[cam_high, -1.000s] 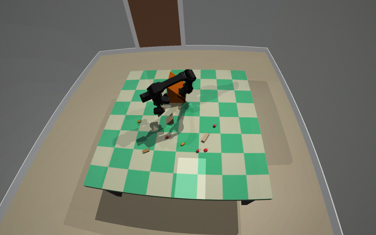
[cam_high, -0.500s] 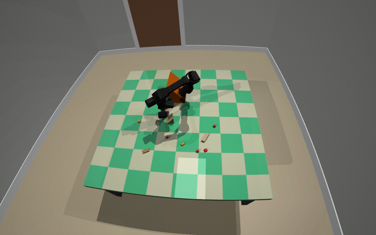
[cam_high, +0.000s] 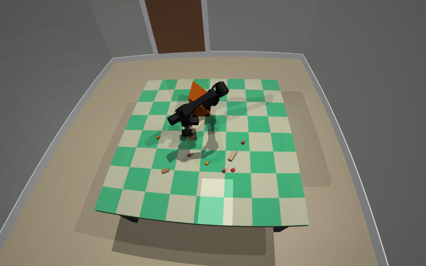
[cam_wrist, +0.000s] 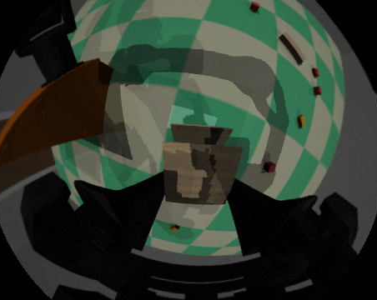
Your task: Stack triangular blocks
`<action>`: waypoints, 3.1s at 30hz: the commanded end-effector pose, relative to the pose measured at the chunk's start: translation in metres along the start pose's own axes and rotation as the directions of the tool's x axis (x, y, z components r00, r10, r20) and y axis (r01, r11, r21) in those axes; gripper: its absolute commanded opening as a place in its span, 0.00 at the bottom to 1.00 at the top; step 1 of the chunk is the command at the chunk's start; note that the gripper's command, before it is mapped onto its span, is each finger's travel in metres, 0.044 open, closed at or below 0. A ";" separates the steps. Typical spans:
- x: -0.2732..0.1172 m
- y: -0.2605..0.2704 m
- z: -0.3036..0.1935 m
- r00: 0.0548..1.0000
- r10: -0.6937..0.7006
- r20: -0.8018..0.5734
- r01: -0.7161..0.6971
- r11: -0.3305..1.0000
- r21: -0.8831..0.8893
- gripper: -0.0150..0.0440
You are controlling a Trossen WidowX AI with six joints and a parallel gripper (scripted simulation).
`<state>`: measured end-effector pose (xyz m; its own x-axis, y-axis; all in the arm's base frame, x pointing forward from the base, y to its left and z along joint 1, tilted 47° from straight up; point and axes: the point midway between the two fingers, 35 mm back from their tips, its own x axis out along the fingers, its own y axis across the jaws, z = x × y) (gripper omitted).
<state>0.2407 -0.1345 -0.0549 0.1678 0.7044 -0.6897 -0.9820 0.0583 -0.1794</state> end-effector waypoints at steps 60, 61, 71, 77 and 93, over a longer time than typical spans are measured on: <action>0.014 0.001 0.007 1.000 -0.020 0.001 0.020 1.000 0.012 0.25; 0.015 0.001 0.008 1.000 -0.020 0.001 0.020 1.000 0.012 0.25; 0.020 0.000 0.010 1.000 -0.021 0.002 0.021 1.000 0.012 0.25; 0.021 0.000 0.010 1.000 -0.021 0.002 0.021 1.000 0.012 0.25; 0.022 0.000 0.011 1.000 -0.021 0.002 0.021 1.000 0.012 0.25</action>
<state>0.2425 -0.1118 -0.0625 0.1839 0.7039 -0.6860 -0.9798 0.0754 -0.1854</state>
